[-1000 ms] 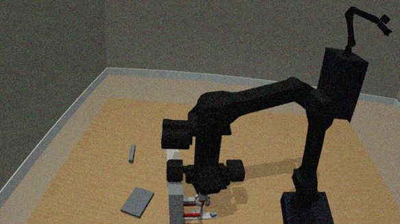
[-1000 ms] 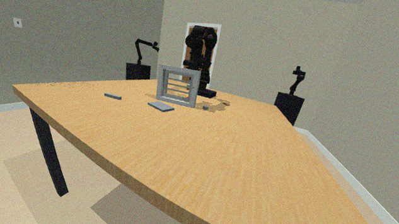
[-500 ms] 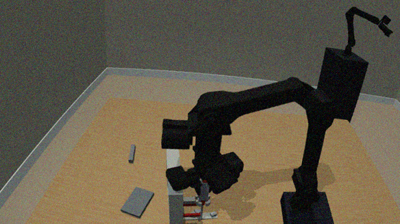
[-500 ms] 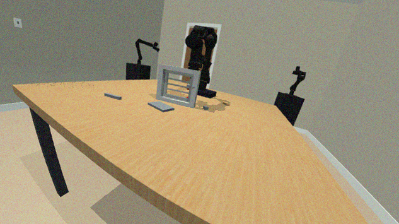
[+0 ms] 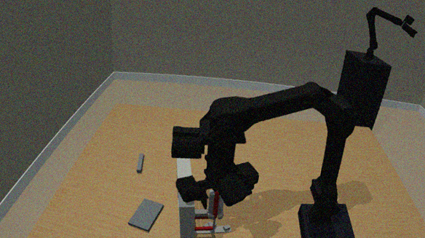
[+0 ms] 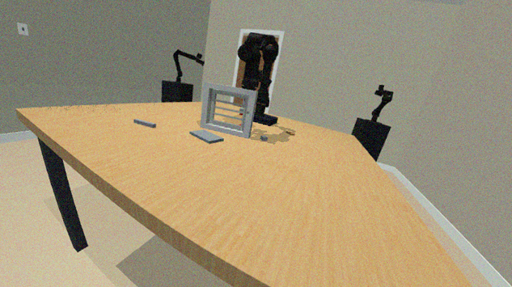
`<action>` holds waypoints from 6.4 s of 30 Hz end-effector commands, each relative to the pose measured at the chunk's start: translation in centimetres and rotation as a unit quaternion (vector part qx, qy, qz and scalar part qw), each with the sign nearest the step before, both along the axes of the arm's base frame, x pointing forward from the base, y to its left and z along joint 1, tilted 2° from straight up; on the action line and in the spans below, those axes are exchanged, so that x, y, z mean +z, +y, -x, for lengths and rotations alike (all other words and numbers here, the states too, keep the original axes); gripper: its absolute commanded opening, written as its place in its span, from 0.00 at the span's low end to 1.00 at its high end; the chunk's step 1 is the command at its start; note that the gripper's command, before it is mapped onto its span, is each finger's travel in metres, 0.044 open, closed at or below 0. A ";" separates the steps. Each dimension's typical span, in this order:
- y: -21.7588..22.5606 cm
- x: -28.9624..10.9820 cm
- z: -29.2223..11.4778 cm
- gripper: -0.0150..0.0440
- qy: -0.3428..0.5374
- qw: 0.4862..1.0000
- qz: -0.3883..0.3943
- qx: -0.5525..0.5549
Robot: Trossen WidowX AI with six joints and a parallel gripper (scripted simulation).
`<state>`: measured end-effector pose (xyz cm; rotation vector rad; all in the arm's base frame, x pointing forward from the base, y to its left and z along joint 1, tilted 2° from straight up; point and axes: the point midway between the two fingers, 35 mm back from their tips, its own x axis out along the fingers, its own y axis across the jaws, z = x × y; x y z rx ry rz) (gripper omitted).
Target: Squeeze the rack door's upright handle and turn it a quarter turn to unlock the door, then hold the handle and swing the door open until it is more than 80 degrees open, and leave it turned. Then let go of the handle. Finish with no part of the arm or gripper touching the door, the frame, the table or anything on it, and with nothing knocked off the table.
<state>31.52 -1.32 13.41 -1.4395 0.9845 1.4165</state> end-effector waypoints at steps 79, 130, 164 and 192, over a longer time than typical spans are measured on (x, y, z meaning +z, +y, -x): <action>0.0 0.1 0.0 0.66 0.035 -0.236 -0.042 -0.970; -1.7 -0.1 2.8 0.28 0.035 0.033 -0.042 -0.998; -6.6 -0.5 6.9 0.28 0.031 0.276 -0.038 -0.960; -11.7 -0.7 8.5 0.28 0.027 0.452 -0.032 -0.891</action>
